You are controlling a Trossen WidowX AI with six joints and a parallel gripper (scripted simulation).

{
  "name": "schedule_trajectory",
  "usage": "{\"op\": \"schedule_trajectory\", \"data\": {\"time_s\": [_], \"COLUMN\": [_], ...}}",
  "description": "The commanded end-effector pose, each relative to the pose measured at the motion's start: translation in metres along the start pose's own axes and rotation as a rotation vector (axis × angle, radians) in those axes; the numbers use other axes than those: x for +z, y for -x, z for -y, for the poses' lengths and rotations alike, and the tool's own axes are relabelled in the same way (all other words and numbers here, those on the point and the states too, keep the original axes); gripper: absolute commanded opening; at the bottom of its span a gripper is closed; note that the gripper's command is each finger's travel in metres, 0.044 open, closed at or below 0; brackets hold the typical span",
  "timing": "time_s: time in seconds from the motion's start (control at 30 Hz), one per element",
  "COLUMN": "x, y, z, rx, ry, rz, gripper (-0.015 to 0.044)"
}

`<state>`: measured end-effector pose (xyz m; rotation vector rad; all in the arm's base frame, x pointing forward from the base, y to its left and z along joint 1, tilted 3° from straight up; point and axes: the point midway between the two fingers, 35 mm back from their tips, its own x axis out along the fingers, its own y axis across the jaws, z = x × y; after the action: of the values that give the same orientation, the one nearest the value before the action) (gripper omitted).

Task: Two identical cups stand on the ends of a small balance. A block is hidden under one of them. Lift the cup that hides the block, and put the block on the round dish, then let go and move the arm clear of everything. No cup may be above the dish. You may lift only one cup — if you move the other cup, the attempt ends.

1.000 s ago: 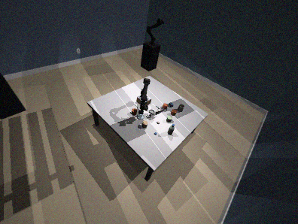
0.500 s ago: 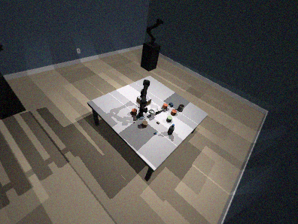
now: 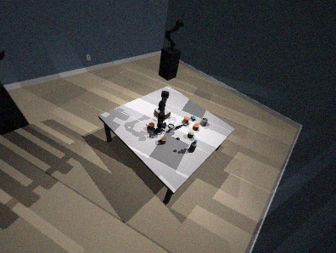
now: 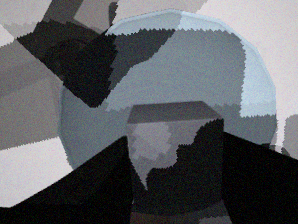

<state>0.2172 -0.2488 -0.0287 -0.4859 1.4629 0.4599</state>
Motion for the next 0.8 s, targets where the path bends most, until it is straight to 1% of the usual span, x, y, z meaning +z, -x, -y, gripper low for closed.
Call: {"op": "schedule_trajectory", "data": {"time_s": [0.0,0.3,0.37,0.47,0.5,0.67,0.77], "x": [0.000,0.000,0.000,0.000,0.000,0.000,0.000], "y": [0.000,0.000,0.010,0.048,0.056,0.060,0.088], "z": [0.000,0.000,0.001,0.001,0.001,0.001,0.001], "rx": [0.000,0.000,-0.001,-0.003,-0.003,-0.004,-0.014], "ry": [0.000,0.000,0.000,0.001,0.001,0.001,-0.001], "rz": [0.000,0.000,0.001,0.002,0.003,0.003,0.002], "gripper": [0.0157,0.0394,0.0440,0.0440,0.0440,0.0440,0.0440]}}
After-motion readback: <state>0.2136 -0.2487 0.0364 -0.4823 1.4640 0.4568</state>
